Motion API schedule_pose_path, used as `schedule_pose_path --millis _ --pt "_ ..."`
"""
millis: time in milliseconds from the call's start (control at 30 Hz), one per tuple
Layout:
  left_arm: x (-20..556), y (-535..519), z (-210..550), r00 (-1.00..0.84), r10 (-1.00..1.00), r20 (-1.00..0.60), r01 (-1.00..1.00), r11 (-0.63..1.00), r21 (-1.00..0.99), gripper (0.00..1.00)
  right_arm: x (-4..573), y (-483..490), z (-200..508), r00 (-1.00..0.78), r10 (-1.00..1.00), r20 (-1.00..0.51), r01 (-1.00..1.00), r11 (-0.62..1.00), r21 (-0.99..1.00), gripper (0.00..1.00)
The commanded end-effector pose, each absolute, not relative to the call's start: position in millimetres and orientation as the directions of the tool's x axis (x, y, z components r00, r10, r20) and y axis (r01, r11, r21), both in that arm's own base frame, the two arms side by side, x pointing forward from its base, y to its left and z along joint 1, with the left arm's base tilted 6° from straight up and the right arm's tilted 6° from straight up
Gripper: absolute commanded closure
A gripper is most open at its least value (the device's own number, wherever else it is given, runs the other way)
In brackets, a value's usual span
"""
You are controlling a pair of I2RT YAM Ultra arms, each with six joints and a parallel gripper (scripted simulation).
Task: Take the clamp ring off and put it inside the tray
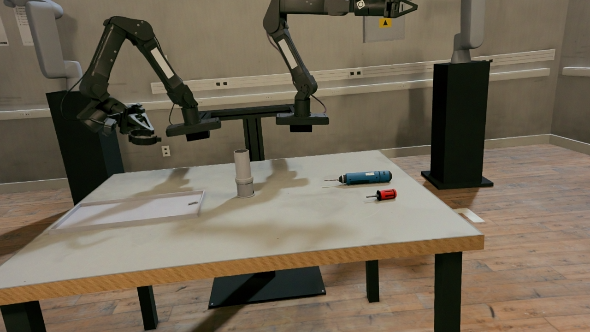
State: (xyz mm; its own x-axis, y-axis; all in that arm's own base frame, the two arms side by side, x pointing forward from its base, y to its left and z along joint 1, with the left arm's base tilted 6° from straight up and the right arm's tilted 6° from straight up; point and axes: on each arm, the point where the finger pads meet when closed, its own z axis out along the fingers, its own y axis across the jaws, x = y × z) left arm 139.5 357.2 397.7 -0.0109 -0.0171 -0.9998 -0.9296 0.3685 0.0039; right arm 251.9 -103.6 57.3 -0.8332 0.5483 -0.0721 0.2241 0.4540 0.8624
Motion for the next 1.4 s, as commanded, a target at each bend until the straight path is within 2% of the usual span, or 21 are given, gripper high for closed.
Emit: schedule_pose_path --millis 0,267,367,1367 --pt "134.3 351.3 425.6 0.022 0.036 -0.999 -0.935 0.356 -0.007 0.80 254.0 -104.3 53.7 -0.816 0.571 -0.085 0.212 0.433 0.876 0.94" --pt "134.3 351.3 425.6 0.022 0.036 -0.999 -0.935 0.356 -0.007 0.80 258.0 -110.7 57.0 -0.813 0.568 -0.128 0.189 0.466 0.864 0.94" --pt "134.3 351.3 425.6 0.022 0.036 -0.999 -0.935 0.356 -0.007 0.80 254.0 -105.4 46.5 -0.816 0.570 -0.091 0.207 0.436 0.876 0.94" --pt "134.3 351.3 425.6 0.022 0.036 -0.999 -0.935 0.356 -0.007 0.80 257.3 -111.9 25.9 -0.814 0.568 -0.124 0.190 0.461 0.867 0.94"
